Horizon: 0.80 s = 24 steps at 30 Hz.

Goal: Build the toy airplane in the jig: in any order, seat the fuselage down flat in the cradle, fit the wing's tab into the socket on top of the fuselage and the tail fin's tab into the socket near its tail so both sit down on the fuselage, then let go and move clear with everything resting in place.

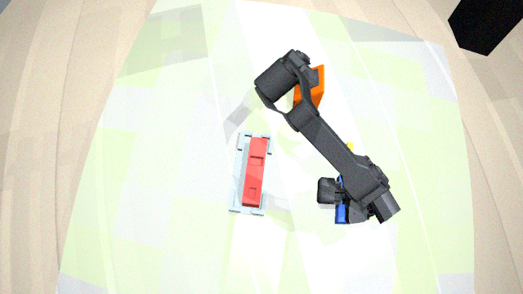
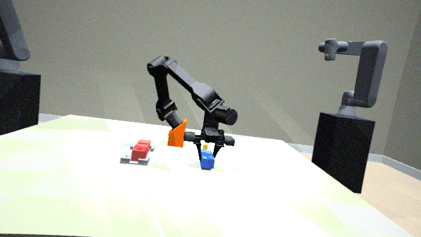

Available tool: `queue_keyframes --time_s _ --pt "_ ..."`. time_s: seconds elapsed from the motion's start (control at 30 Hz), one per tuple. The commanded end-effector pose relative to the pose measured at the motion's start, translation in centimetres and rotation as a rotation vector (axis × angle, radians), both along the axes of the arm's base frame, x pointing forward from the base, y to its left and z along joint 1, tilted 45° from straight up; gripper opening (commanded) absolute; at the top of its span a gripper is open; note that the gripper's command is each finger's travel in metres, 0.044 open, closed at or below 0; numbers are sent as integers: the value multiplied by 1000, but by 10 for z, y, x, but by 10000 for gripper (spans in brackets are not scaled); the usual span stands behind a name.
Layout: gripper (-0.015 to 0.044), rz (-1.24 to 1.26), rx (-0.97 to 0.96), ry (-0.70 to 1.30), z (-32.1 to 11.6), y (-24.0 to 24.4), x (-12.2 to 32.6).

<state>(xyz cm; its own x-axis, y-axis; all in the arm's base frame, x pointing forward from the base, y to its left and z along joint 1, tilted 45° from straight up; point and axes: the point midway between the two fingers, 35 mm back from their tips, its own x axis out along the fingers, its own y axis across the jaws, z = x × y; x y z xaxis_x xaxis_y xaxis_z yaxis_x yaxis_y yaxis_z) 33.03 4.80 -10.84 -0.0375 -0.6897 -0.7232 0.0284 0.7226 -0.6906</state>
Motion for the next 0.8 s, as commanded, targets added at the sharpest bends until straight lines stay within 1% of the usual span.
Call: queue_keyframes --time_s 0.0,0.07,0.77 --pt "52 2 -4 4 0 1 0" --pt "0 -1 -3 3 2 3 0" --pt "0 -2 3 3 43 47 8"
